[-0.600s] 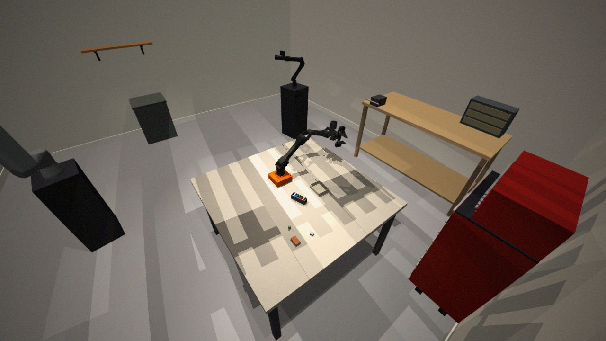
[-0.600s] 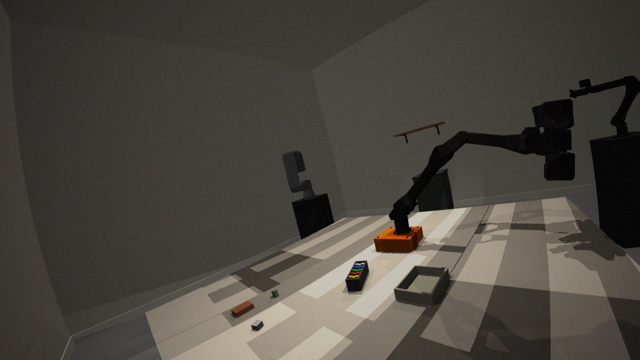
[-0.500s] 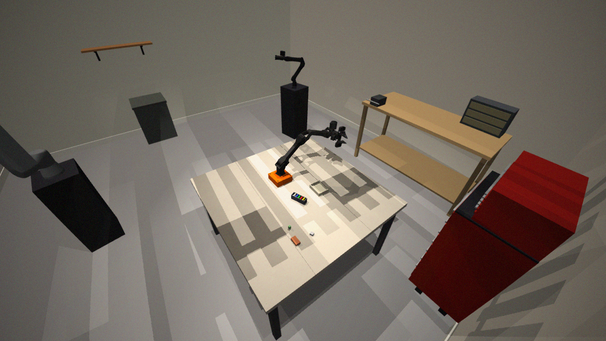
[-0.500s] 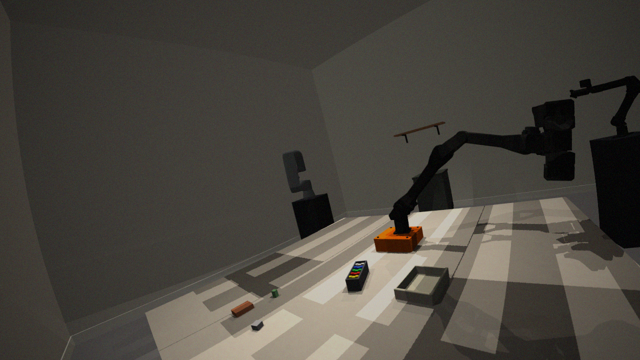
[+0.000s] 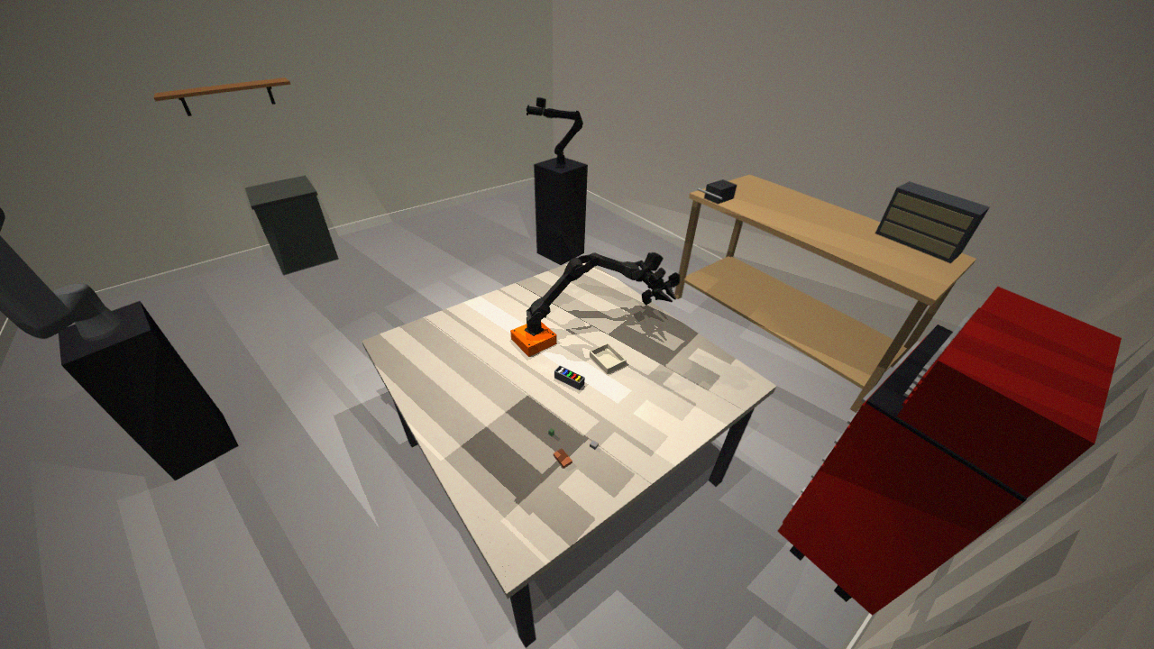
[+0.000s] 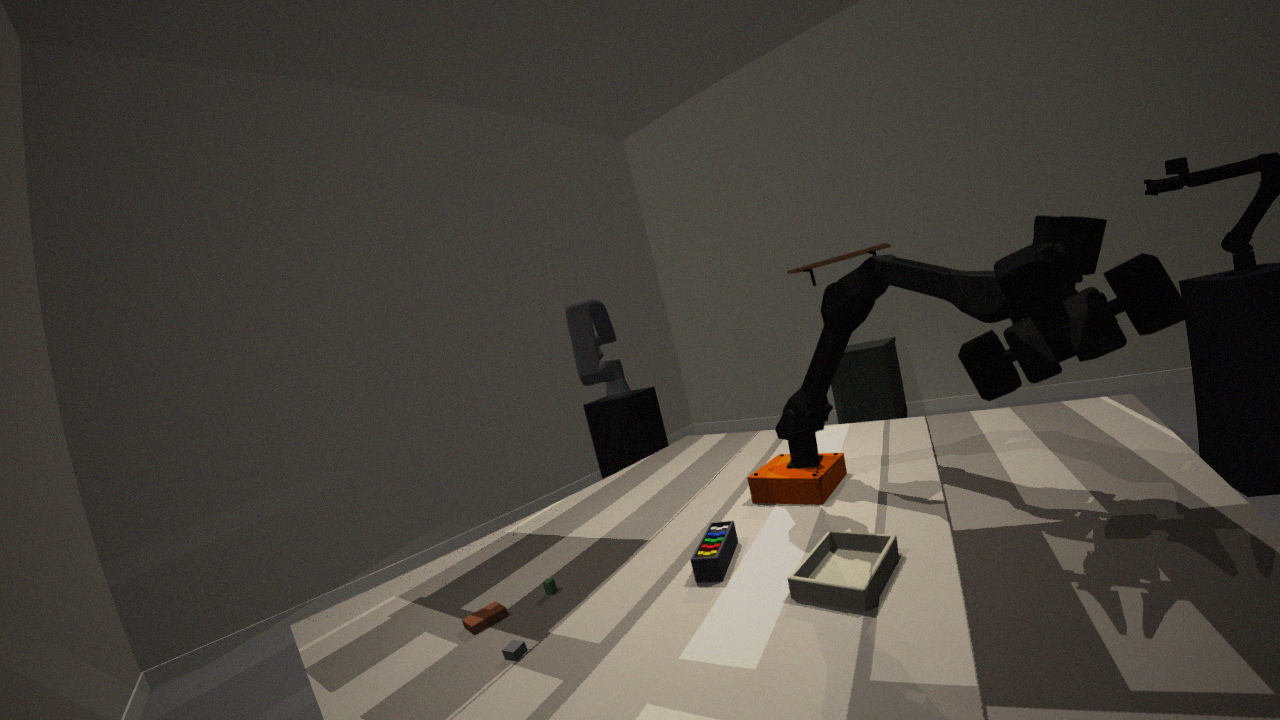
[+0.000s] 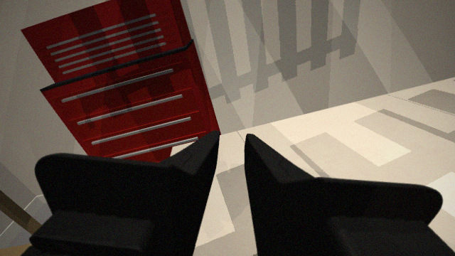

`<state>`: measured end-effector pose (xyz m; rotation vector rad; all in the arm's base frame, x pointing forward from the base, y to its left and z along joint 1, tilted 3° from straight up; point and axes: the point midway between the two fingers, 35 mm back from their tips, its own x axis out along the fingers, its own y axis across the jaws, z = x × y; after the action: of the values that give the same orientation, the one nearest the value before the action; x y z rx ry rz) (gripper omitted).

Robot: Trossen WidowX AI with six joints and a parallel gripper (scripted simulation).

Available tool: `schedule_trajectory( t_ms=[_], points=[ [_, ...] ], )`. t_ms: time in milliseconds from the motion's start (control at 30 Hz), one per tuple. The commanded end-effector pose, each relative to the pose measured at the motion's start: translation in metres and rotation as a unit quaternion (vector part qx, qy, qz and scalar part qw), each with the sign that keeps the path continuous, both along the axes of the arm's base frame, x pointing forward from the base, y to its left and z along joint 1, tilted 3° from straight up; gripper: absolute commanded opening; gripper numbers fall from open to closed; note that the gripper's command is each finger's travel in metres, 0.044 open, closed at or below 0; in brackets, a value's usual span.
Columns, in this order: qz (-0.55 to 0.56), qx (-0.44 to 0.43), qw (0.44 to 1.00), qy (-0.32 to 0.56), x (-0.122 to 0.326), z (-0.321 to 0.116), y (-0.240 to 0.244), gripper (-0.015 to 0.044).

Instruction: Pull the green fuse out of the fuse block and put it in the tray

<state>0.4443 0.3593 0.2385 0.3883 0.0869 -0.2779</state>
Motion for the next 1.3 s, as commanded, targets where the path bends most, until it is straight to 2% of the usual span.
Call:
schedule_trajectory(
  t_ms=[0, 167, 367, 500, 700, 833, 1033, 1267],
  points=[
    [0.027, -0.184, 0.977, 0.107, 0.034, -0.022, -0.059, 0.0074],
    [0.055, -0.312, 0.927, 0.202, 0.052, -0.045, -0.115, 0.0074],
    [0.113, -0.443, 0.827, 0.326, 0.057, -0.077, -0.192, 0.0074],
    [0.128, -0.476, 0.775, 0.395, 0.049, -0.094, -0.248, 0.0074],
    [0.217, -0.532, 0.672, 0.468, 0.035, -0.118, -0.3, 0.0074],
    [0.337, -0.563, 0.548, 0.519, 0.003, -0.143, -0.354, 0.0074],
    [0.485, -0.561, 0.423, 0.522, -0.047, -0.166, -0.403, 0.0074],
    [0.631, -0.535, 0.328, 0.456, -0.109, -0.182, -0.436, 0.0074]
  ],
)
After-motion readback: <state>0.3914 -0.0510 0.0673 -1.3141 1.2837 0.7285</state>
